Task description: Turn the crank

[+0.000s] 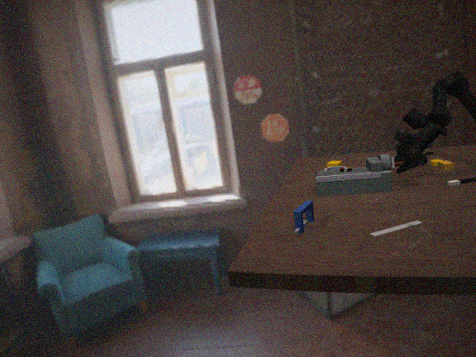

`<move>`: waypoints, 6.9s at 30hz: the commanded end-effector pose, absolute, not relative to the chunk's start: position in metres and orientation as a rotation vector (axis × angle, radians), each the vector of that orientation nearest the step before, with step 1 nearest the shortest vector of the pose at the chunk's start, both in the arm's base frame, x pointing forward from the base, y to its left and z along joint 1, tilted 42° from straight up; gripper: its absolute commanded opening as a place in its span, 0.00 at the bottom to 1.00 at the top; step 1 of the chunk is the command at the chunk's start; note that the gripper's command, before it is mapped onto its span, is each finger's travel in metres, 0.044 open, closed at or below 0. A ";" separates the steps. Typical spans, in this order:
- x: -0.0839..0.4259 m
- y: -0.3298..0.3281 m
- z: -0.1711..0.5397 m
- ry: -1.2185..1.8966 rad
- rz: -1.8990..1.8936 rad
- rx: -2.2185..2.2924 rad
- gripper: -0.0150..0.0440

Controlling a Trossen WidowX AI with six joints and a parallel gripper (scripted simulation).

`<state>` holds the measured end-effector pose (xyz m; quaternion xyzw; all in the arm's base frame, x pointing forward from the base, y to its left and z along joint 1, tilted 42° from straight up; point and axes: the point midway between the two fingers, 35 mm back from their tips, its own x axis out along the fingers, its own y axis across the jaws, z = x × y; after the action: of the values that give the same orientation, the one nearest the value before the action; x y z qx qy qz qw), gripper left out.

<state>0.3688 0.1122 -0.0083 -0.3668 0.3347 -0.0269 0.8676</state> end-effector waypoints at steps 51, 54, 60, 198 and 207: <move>0.362 0.138 0.009 0.704 -0.049 -0.773 0.25; 0.361 0.142 0.009 0.704 -0.049 -0.773 0.25; 0.359 0.151 0.007 0.704 -0.048 -0.772 0.25; 0.364 0.123 -0.048 0.703 -0.049 -0.774 0.25; 0.364 0.123 -0.048 0.703 -0.049 -0.774 0.25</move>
<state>0.3623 0.1282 -0.0501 -0.3670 0.3356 -0.0138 0.8675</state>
